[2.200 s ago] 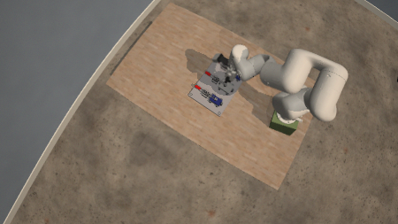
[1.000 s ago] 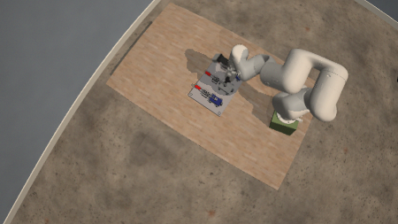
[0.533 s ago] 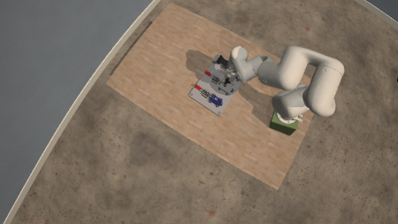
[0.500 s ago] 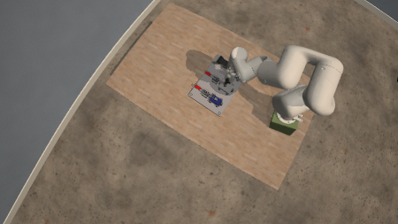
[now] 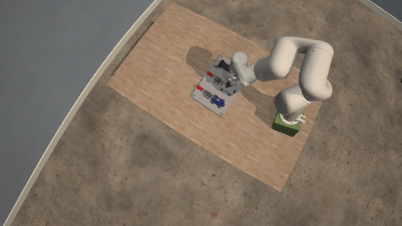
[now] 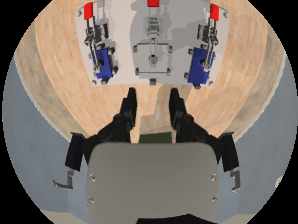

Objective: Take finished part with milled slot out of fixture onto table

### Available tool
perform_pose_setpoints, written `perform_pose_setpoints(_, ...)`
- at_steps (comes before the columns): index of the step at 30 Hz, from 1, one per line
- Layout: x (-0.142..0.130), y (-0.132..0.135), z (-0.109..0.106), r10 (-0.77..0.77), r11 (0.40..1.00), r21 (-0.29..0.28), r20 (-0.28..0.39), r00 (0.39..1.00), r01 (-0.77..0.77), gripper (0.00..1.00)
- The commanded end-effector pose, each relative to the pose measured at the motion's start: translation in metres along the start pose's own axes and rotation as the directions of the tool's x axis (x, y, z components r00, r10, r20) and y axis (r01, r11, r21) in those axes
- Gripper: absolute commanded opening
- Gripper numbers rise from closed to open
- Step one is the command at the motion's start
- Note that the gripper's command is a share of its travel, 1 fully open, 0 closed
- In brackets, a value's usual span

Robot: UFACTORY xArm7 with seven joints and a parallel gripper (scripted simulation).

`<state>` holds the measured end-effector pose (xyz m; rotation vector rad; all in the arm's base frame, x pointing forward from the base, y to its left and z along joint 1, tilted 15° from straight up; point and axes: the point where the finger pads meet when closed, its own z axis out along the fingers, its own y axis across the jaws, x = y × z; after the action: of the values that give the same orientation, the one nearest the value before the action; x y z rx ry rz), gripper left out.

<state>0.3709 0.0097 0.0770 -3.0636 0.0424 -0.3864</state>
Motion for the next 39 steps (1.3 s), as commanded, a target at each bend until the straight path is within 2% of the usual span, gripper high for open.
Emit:
perform_pose_setpoints(1, 0.003, 0.000, 0.001, 0.000, 1.000, -0.003, -0.003, 1.000, 0.000, 0.47)
perform_pose_setpoints(9, 0.018, 0.000, 0.001, 0.000, 1.000, -0.003, -0.003, 1.000, 0.000, 0.47)
perform_pose_setpoints(23, 0.095, 0.000, 0.001, 0.000, 1.000, -0.003, -0.003, 1.000, 0.000, 0.47)
perform_pose_setpoints(25, 0.095, 0.000, 0.001, 0.000, 1.000, -0.003, -0.003, 1.000, 0.000, 0.47)
perform_pose_setpoints(32, 0.131, 0.000, 0.000, 0.000, 1.000, -0.003, -0.003, 1.000, 0.000, 0.47)
perform_pose_setpoints(39, 0.138, 0.000, 0.000, 0.000, 1.000, -0.003, -0.003, 1.000, 0.000, 0.47)
